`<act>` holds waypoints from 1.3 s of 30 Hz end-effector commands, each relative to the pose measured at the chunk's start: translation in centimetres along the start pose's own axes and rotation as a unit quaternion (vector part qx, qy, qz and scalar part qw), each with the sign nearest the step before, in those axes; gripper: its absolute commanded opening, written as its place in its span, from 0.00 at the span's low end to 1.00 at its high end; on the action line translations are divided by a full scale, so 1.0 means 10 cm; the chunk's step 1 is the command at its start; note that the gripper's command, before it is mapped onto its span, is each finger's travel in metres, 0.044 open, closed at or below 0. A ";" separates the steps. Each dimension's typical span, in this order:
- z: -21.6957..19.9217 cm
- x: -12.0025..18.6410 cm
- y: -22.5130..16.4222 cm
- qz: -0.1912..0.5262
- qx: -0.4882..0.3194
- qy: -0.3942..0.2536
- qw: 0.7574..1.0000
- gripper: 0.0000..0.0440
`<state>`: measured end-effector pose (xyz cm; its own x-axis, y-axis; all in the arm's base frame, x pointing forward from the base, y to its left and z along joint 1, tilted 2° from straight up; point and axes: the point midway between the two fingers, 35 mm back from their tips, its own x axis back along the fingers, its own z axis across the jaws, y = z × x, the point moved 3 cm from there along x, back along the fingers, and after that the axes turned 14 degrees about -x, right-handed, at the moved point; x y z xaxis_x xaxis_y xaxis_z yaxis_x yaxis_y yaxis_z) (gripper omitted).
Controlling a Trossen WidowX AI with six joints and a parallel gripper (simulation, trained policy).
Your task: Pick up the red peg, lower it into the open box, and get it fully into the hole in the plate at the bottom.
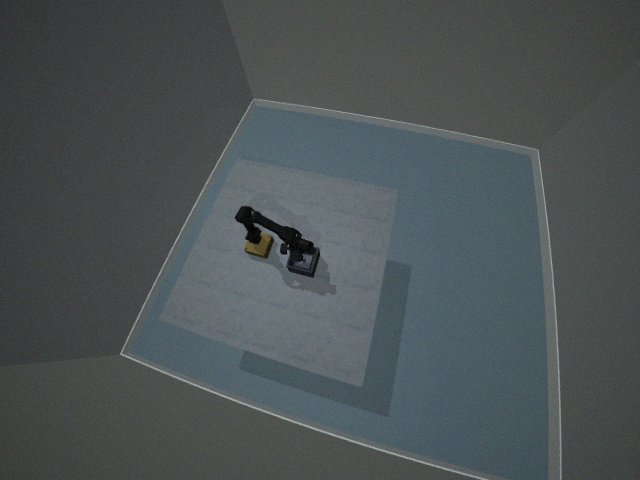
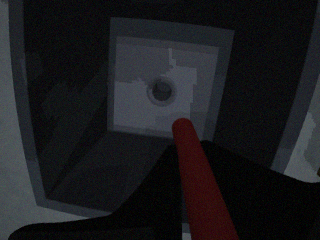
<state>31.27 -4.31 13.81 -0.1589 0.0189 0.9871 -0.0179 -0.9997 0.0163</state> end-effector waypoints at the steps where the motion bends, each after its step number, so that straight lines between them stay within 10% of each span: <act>1: 0.01 -0.11 0.03 0.004 0.003 -0.005 1.000 0.00; 23: 0.15 -0.61 0.11 0.010 0.047 -0.017 0.999 0.01; 30: 0.14 -0.69 0.11 0.013 0.058 -0.038 0.997 0.27; 39: 0.19 -0.61 0.17 0.039 0.055 -0.044 0.997 0.33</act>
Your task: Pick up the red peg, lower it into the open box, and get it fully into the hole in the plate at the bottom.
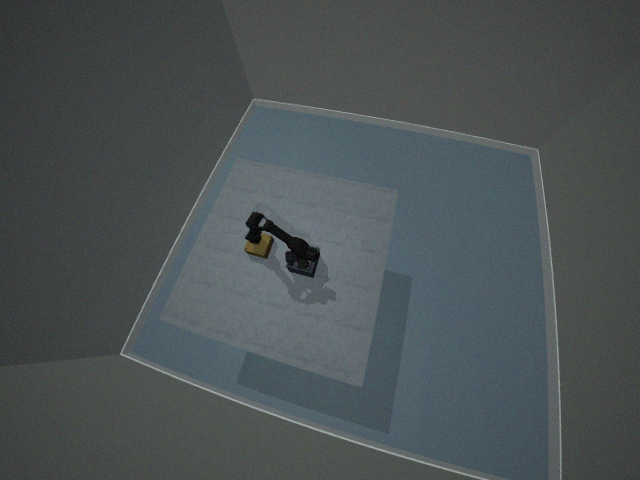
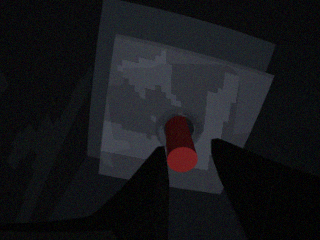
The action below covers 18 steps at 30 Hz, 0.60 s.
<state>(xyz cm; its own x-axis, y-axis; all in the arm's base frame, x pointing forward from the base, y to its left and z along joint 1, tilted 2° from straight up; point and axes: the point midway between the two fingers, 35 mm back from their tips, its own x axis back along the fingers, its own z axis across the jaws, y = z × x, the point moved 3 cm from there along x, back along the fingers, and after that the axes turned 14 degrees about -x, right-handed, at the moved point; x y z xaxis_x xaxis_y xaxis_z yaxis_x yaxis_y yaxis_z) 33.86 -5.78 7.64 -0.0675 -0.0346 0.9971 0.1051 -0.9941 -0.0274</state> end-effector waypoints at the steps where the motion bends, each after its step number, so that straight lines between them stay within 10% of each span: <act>1: 0.03 0.07 0.05 0.015 -0.005 0.003 1.000 0.35; 18: 0.20 0.48 0.22 0.091 -0.028 0.054 0.994 0.49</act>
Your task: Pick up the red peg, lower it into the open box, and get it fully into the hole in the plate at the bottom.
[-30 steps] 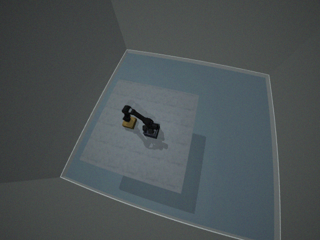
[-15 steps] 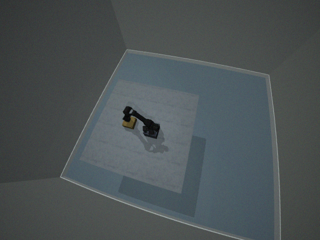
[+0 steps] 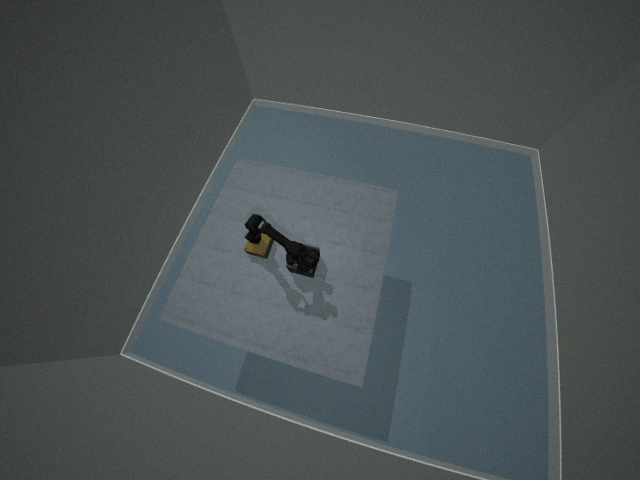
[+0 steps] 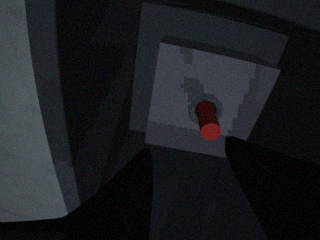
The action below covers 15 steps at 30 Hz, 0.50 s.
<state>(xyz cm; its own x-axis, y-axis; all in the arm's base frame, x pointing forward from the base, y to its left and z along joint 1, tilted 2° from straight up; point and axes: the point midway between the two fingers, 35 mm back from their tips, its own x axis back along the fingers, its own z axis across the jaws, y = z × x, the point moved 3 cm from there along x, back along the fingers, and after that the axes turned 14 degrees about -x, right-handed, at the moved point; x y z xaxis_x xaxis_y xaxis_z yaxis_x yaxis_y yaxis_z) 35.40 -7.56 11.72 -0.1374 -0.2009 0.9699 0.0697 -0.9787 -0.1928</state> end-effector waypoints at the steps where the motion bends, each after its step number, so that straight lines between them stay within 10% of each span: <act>1: 0.06 0.11 0.03 0.014 -0.001 0.016 1.000 0.49; 15: 0.25 0.48 0.12 0.049 0.004 0.075 0.996 0.50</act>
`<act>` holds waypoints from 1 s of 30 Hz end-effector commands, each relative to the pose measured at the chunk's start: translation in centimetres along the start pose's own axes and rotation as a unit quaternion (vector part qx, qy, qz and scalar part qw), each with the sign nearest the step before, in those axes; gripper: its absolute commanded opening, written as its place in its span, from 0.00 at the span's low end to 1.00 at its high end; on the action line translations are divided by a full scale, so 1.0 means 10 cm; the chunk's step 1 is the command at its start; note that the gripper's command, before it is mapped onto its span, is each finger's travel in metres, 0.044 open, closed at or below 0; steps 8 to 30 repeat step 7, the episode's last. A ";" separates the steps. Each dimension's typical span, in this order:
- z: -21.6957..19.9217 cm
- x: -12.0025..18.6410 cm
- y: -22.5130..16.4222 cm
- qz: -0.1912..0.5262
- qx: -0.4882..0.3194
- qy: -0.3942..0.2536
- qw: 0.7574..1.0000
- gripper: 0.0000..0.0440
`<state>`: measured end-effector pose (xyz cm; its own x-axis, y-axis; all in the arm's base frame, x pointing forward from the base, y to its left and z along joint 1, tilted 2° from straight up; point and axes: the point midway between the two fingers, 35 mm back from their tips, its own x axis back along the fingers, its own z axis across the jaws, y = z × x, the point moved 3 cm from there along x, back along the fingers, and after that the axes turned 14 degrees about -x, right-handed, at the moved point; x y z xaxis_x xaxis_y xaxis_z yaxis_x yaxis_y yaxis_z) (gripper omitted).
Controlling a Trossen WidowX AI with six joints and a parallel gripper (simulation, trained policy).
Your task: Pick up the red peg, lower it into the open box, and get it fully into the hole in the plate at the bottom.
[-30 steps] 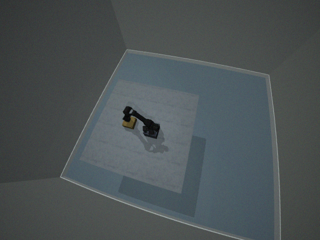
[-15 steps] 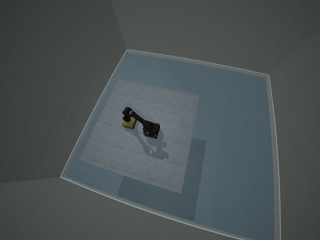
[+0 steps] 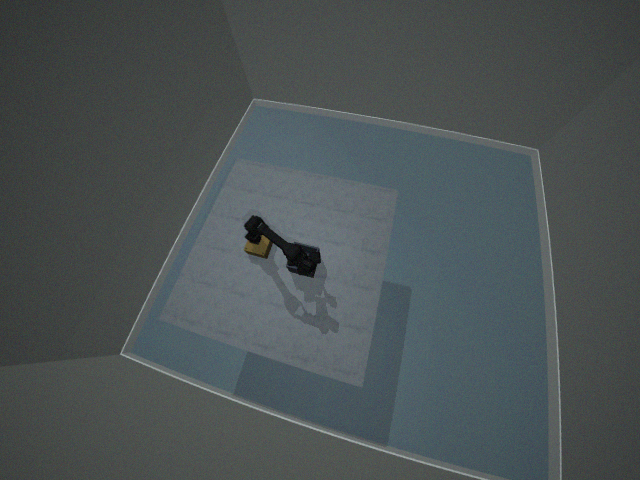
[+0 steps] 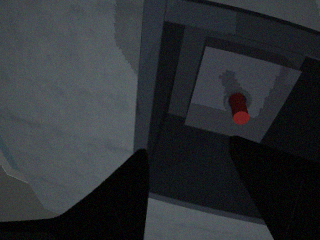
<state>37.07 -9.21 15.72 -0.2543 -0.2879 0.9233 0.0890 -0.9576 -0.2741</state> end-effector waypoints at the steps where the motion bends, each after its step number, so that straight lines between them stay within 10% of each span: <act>1: 0.06 0.10 0.03 0.008 0.005 0.016 1.000 0.47; 30: 0.16 0.25 0.08 0.011 0.025 0.041 0.999 0.40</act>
